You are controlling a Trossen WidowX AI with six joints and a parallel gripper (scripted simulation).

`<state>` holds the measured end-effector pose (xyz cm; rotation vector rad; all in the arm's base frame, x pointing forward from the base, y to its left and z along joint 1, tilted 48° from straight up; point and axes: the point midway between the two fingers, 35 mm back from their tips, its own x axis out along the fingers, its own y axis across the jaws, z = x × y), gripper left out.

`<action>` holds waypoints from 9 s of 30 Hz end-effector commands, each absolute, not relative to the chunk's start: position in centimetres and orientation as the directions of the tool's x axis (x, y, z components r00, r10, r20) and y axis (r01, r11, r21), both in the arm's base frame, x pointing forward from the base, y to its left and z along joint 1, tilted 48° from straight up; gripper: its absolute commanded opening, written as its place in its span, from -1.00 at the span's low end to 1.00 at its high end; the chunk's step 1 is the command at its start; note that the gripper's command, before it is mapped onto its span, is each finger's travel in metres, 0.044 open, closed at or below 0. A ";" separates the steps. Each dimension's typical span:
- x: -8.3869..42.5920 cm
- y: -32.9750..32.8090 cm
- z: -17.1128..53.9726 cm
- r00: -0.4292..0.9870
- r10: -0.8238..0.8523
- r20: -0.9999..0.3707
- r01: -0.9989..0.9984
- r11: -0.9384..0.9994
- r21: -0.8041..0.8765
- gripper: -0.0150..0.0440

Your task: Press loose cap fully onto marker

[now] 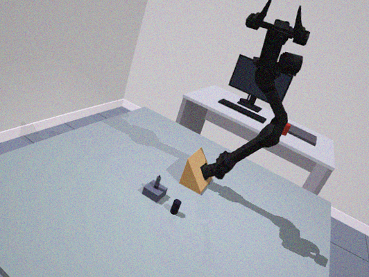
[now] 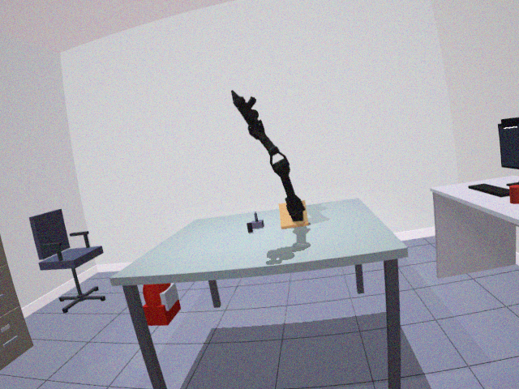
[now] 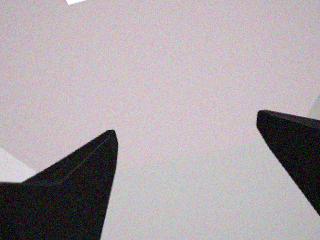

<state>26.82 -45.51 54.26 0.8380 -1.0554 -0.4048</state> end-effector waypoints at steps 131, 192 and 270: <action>29.0 0.6 1.5 -0.030 0.735 -0.677 -0.046 0.676 0.736 -0.49; 26.7 -13.4 -0.6 -0.047 0.730 -0.681 -0.035 0.681 0.732 -0.49; 26.5 -9.3 -4.4 -0.047 0.731 -0.680 -0.036 0.679 0.733 -0.49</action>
